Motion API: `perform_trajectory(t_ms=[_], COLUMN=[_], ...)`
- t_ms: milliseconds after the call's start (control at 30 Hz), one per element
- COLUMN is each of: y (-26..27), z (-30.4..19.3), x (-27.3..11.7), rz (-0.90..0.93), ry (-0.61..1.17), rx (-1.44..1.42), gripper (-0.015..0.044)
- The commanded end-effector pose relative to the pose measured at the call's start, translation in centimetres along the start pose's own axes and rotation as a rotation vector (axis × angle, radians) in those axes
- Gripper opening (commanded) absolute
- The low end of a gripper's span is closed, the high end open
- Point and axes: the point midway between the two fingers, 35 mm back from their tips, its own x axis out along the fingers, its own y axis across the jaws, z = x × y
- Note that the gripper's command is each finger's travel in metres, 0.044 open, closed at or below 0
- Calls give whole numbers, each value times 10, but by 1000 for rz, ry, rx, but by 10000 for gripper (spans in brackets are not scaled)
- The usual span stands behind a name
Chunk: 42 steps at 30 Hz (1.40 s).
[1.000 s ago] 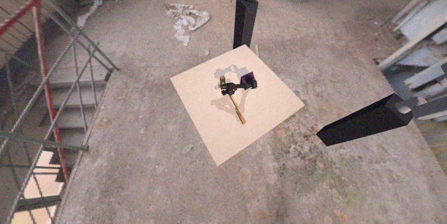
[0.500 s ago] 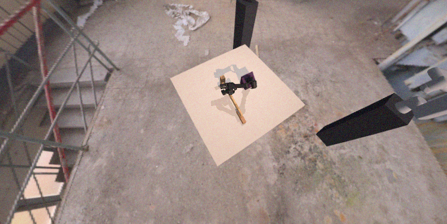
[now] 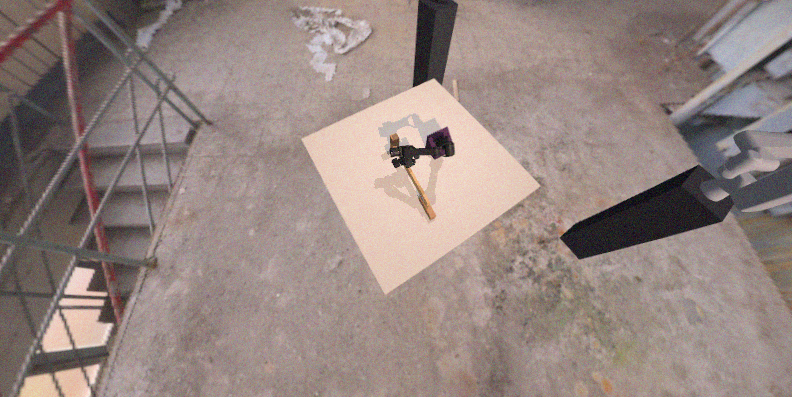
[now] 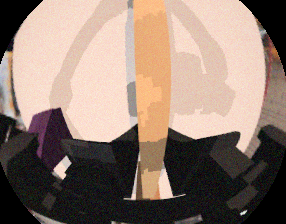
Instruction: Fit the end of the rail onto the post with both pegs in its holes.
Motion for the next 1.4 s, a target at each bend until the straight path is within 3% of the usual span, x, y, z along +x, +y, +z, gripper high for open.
perform_trajectory(t_ms=[0,1367], y=[0,0], z=[-3,-15], x=[-2,-1], rz=[-4,-4], ry=[-2,-1], rx=[2,2], gripper=[0,0])
